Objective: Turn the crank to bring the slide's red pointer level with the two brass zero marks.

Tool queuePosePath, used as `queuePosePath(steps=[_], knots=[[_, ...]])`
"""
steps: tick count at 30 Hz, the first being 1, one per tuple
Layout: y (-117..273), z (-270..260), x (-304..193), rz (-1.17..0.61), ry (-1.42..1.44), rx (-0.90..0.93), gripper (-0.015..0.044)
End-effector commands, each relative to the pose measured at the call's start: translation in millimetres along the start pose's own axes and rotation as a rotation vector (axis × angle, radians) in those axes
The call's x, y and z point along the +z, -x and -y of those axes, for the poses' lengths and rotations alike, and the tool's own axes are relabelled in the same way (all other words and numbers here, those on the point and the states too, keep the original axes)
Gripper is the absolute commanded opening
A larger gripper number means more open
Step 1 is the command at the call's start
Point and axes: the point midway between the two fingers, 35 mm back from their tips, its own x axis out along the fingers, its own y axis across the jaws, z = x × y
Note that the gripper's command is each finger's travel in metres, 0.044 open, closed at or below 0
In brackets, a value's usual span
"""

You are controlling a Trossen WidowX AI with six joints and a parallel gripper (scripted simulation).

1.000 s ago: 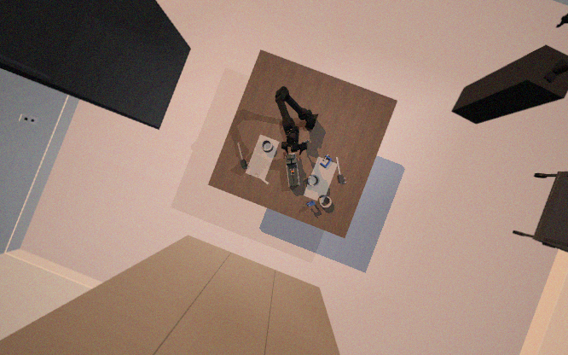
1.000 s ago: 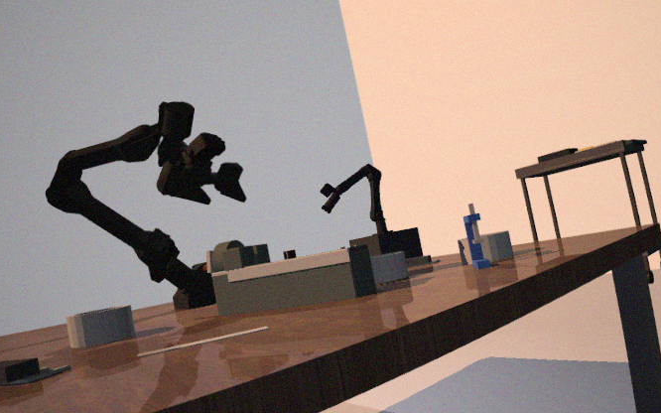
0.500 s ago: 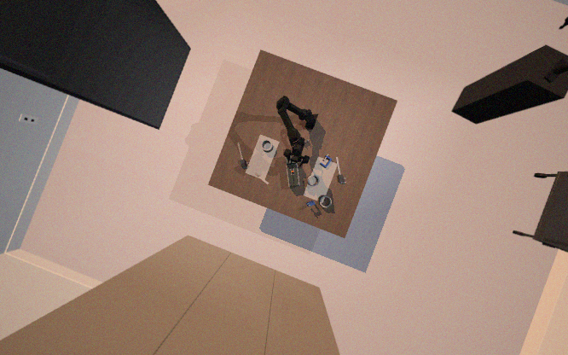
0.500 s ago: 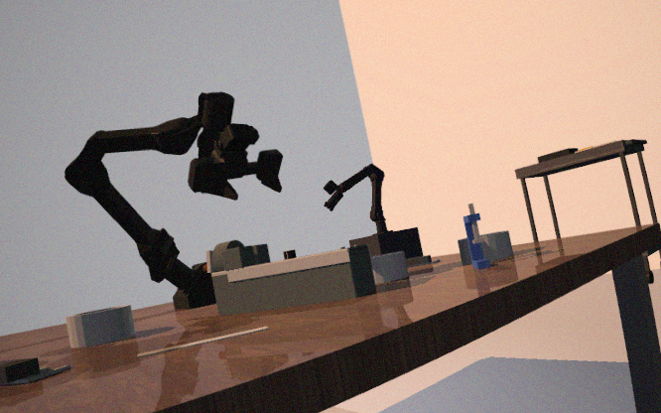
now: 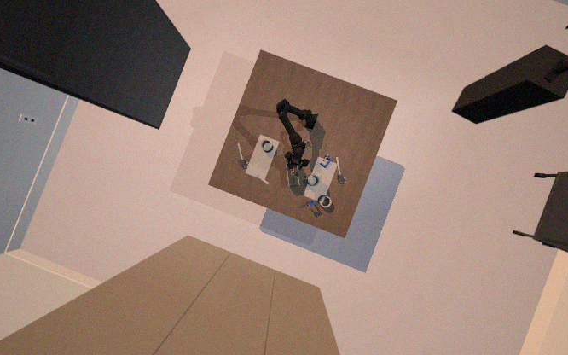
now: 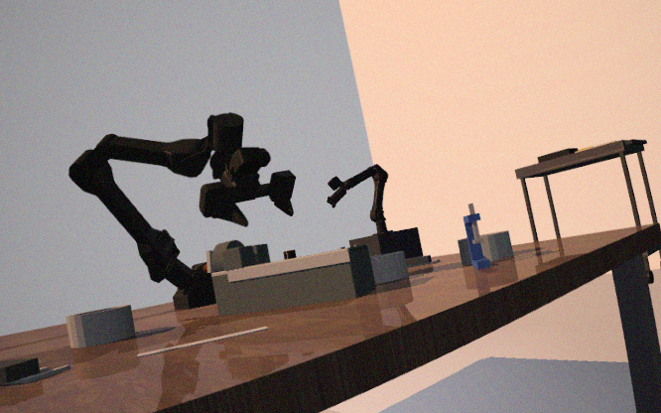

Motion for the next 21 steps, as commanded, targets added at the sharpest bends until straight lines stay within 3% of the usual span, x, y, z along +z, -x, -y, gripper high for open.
queuePosePath(steps=[1, 15, 21], knots=[[0, -2, 1, 0.012, -0.001, 0.008, 0.044], [0, -2, 1, 0.012, -0.001, 0.008, 0.044], [22, -5, 22, 0.009, -0.003, 0.007, 0.044]])
